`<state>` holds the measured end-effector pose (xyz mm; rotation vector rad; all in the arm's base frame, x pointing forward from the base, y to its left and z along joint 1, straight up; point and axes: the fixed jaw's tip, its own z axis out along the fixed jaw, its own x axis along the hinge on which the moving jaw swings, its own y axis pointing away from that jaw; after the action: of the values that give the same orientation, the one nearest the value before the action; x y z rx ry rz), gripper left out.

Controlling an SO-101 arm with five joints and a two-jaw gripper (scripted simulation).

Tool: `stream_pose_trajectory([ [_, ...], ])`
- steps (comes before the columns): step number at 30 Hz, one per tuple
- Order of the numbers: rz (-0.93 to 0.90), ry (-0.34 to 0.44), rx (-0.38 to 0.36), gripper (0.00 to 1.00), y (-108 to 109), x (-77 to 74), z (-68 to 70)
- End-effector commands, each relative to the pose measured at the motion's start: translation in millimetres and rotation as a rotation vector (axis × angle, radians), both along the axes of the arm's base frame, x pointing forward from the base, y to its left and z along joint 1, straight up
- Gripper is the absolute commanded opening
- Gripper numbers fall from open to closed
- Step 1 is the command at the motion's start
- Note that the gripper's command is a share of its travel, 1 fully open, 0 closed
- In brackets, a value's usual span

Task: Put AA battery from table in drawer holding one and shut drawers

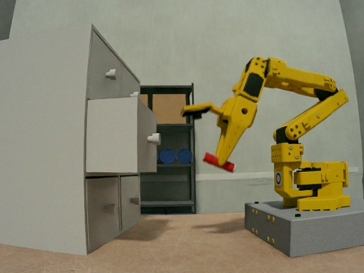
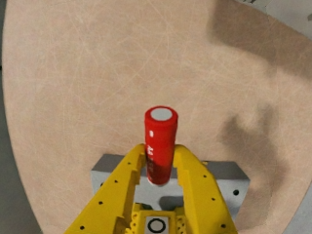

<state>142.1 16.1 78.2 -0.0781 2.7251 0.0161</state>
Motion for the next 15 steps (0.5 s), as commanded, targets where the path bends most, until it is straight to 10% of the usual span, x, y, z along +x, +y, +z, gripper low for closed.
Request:
stream_pose_trajectory([
  [1, -0.005, -0.118, 0.005, 0.00, -1, 0.6, 20.9],
  [15, -0.006, -0.347, 0.017, 0.00, -1, 0.8, 58.6],
])
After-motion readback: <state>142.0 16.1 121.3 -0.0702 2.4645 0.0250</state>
